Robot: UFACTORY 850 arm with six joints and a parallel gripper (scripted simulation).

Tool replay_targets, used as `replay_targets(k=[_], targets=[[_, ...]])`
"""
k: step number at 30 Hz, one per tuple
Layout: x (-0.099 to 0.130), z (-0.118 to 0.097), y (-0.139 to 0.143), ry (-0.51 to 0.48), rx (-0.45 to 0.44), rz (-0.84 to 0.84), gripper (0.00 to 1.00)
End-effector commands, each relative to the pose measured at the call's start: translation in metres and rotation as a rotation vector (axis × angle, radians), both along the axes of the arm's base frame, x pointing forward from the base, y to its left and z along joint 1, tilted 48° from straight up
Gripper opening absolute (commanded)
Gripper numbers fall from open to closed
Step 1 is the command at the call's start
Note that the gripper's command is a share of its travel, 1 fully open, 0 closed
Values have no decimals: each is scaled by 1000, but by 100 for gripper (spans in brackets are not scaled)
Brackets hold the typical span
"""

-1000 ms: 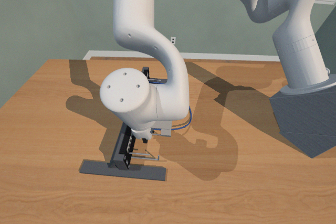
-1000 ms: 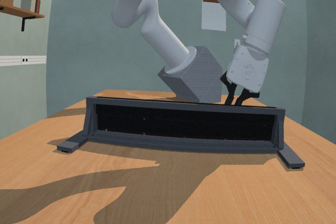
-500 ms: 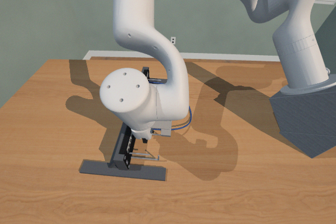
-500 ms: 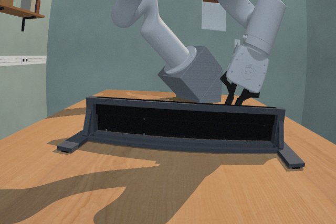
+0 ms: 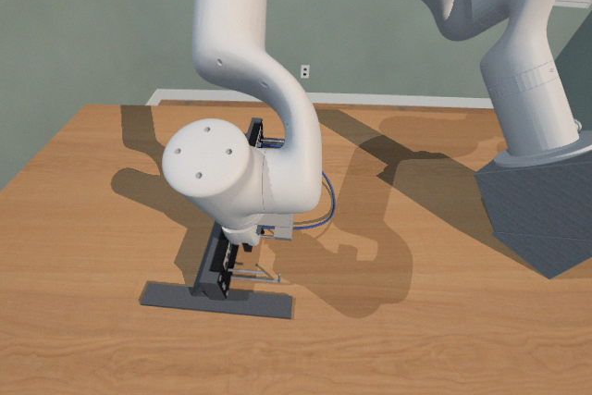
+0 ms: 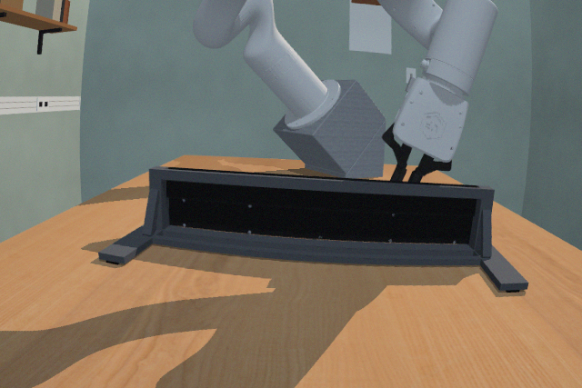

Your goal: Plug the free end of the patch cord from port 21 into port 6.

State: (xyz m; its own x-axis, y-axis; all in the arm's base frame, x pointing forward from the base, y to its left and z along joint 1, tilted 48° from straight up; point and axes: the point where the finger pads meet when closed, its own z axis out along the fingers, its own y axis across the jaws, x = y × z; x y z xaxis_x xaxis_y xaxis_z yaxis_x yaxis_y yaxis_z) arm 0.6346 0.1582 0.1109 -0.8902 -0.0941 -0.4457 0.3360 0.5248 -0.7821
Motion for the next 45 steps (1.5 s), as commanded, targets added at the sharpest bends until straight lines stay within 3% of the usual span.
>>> replay_targets(k=[1, 45], targets=[[5, 3, 1, -1, 1, 1, 0], [12, 7, 2, -1, 1, 1, 0]])
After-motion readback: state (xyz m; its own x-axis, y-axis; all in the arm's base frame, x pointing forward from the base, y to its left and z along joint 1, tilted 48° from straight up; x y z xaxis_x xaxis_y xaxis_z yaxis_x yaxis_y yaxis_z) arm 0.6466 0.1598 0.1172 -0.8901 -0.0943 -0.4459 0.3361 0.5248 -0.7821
